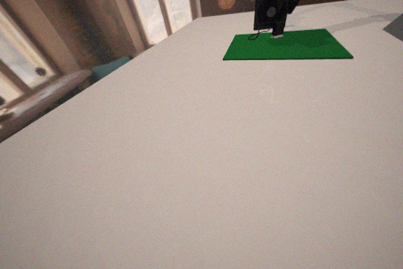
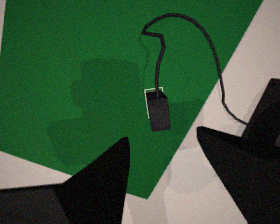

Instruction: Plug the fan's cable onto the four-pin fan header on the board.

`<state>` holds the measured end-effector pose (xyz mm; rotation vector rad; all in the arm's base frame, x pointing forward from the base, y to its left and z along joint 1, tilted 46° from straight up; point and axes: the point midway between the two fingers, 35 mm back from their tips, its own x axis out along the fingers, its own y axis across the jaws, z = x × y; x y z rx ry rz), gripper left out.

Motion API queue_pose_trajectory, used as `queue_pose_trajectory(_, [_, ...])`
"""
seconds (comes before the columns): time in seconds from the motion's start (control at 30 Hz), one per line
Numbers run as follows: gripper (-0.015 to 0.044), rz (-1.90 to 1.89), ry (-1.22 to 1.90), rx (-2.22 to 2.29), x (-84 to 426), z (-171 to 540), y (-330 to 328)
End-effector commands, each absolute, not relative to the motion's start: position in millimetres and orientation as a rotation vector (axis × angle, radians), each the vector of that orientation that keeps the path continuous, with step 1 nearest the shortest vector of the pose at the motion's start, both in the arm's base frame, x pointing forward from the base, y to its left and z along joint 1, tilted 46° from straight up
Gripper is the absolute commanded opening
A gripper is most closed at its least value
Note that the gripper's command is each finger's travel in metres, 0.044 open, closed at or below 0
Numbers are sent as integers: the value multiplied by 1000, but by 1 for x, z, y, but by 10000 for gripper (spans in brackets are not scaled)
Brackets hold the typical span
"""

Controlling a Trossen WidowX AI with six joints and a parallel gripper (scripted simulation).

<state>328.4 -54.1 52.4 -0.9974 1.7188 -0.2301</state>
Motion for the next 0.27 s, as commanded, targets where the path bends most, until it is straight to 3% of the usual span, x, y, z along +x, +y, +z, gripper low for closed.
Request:
queue_pose_trajectory(0.0, [260, -227, 1716, -993, 303, 58, -48])
queue_pose_trajectory(0.23, [260, -226, 1720, -994, 220, 58, -44])
